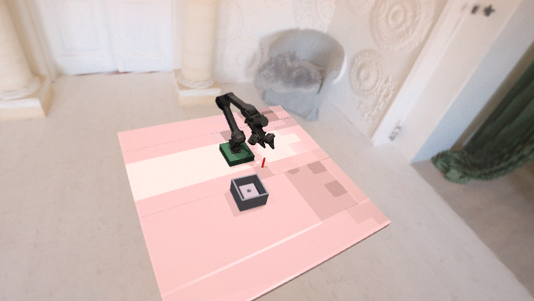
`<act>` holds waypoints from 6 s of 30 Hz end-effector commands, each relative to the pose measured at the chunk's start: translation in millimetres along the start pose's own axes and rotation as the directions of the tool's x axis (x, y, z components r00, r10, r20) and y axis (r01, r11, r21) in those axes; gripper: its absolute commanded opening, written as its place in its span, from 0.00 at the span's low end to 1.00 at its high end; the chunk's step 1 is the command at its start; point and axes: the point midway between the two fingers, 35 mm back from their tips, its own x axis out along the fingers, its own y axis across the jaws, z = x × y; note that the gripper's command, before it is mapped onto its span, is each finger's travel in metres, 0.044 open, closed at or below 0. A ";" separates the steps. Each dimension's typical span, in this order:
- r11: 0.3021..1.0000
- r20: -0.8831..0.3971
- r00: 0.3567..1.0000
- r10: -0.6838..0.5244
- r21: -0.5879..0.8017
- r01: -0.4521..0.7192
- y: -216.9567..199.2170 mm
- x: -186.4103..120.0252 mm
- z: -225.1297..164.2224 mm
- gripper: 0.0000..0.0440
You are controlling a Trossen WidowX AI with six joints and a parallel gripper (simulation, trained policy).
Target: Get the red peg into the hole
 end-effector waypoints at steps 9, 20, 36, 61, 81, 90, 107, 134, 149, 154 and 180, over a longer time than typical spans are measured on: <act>0.948 0.168 0.934 -0.315 0.012 0.317 -44.4 33.1 13.0 1.00; 0.889 0.262 0.868 -0.422 -0.069 0.453 -69.0 63.9 18.3 1.00; 0.874 0.296 0.858 -0.420 -0.122 0.471 -102.1 116.2 32.8 0.99; 0.844 0.284 0.854 -0.435 -0.202 0.497 -79.7 114.0 32.0 0.00; 0.839 0.435 0.856 -0.280 -0.322 0.439 20.0 62.3 54.4 0.00; 0.857 0.496 0.827 -0.264 -0.273 0.437 46.6 48.8 90.8 0.00; 0.881 0.568 0.774 -0.281 -0.167 0.443 68.2 35.2 156.4 0.00; 0.862 0.529 0.750 -0.397 -0.066 0.503 58.7 69.8 234.9 0.18; 0.815 0.506 0.729 -0.461 -0.085 0.574 59.0 81.3 245.0 0.37; 0.802 0.505 0.726 -0.467 -0.103 0.588 63.4 81.3 245.4 0.38; 0.745 0.509 0.708 -0.490 -0.176 0.643 77.9 74.1 249.7 0.44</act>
